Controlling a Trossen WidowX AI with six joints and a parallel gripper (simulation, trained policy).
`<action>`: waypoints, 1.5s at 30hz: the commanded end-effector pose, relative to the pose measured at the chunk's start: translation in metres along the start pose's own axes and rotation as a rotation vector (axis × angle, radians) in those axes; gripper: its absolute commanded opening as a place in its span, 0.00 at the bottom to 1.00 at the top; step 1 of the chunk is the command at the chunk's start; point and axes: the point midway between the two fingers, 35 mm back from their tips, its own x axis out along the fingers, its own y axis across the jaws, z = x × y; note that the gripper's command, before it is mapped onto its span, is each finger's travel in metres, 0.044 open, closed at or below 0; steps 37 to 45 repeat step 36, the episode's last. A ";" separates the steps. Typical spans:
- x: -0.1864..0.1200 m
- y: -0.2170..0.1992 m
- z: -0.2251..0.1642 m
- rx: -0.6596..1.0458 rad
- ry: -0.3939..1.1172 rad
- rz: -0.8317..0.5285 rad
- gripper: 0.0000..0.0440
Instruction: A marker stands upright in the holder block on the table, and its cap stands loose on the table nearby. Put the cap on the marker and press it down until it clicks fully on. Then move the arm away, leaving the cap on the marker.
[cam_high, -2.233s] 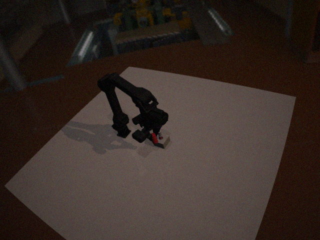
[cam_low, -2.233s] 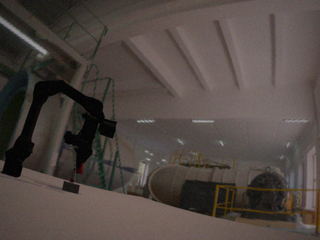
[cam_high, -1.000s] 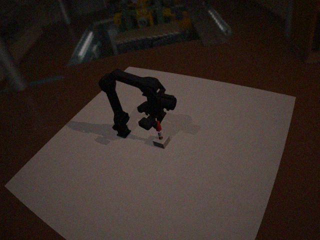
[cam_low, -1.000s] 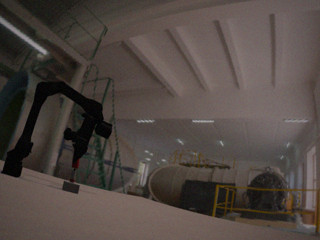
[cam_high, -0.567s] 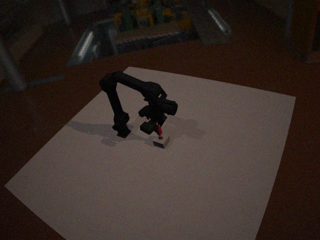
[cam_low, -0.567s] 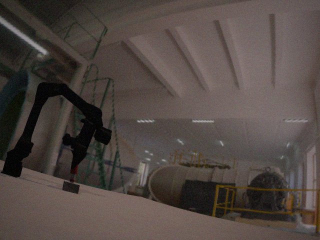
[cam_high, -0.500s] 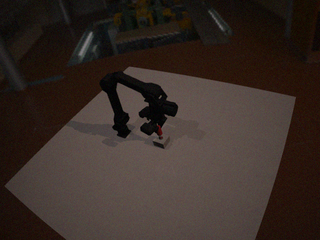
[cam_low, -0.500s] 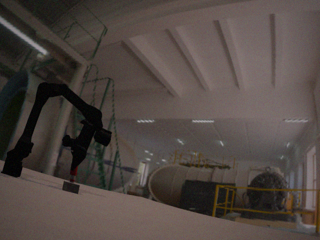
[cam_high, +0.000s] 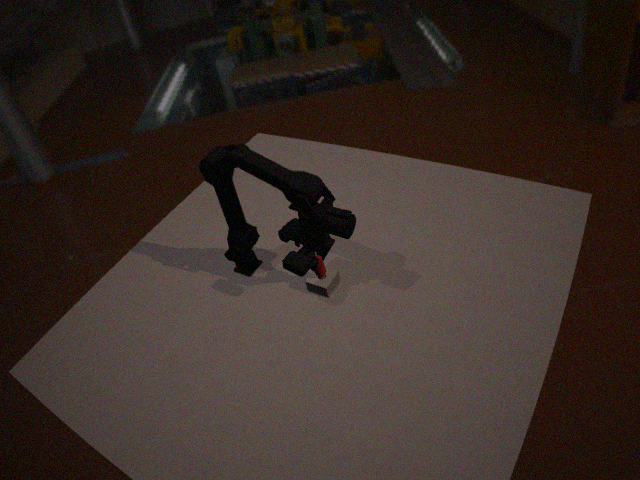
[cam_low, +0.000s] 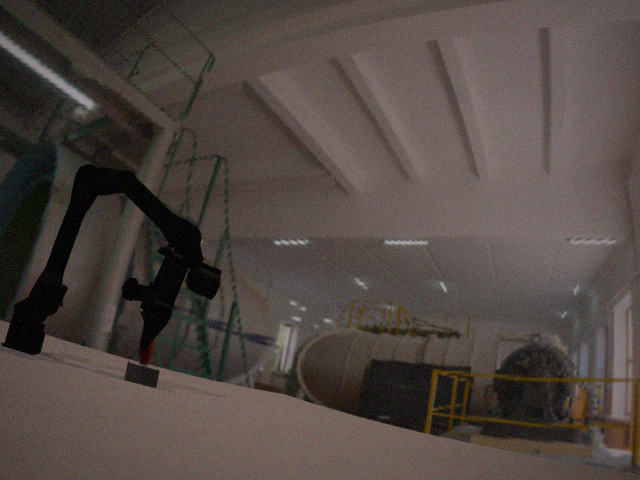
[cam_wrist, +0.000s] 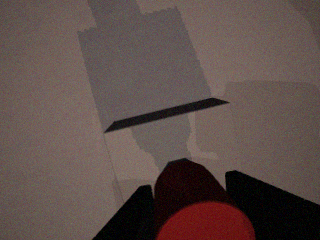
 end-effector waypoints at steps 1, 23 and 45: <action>0.011 -0.001 0.015 -0.011 -0.069 -0.008 0.29; 0.005 -0.003 0.031 -0.044 -0.039 -0.059 1.00; -0.031 -0.005 0.026 -0.071 0.083 -0.095 1.00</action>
